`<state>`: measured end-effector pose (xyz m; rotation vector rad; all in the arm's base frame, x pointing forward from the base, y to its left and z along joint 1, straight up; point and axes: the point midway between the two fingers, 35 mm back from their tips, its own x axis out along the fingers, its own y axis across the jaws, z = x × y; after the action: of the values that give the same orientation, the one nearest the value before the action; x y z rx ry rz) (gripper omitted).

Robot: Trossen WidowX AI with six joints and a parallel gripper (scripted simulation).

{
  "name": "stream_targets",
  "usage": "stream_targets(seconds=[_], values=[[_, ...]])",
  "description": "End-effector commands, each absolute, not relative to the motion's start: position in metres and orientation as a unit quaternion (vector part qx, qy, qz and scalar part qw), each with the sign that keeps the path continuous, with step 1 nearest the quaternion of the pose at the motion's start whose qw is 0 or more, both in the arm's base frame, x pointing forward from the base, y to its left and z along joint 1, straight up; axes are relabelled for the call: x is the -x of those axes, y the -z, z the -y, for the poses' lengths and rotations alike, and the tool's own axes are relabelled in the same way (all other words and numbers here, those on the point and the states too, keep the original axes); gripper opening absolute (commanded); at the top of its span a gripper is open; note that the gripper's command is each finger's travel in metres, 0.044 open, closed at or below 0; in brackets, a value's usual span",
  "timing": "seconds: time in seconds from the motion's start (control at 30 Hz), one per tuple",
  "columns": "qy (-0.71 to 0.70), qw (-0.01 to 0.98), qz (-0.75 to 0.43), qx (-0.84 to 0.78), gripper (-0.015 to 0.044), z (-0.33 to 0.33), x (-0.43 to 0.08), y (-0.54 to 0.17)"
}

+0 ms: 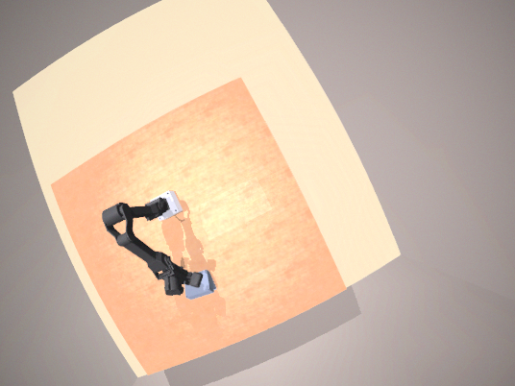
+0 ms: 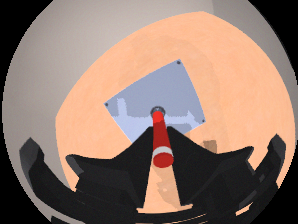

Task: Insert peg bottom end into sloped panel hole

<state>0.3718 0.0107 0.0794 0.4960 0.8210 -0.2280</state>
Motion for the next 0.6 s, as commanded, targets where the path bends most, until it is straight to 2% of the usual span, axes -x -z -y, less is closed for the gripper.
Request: stream_targets(seconds=[0.0,0.57], values=[[0.109,0.881,-0.394,-0.238,0.0,-0.0106,-0.3719,-0.0798],[0.109,0.881,-0.393,-0.238,0.0,-0.0105,-0.3711,-0.08]])
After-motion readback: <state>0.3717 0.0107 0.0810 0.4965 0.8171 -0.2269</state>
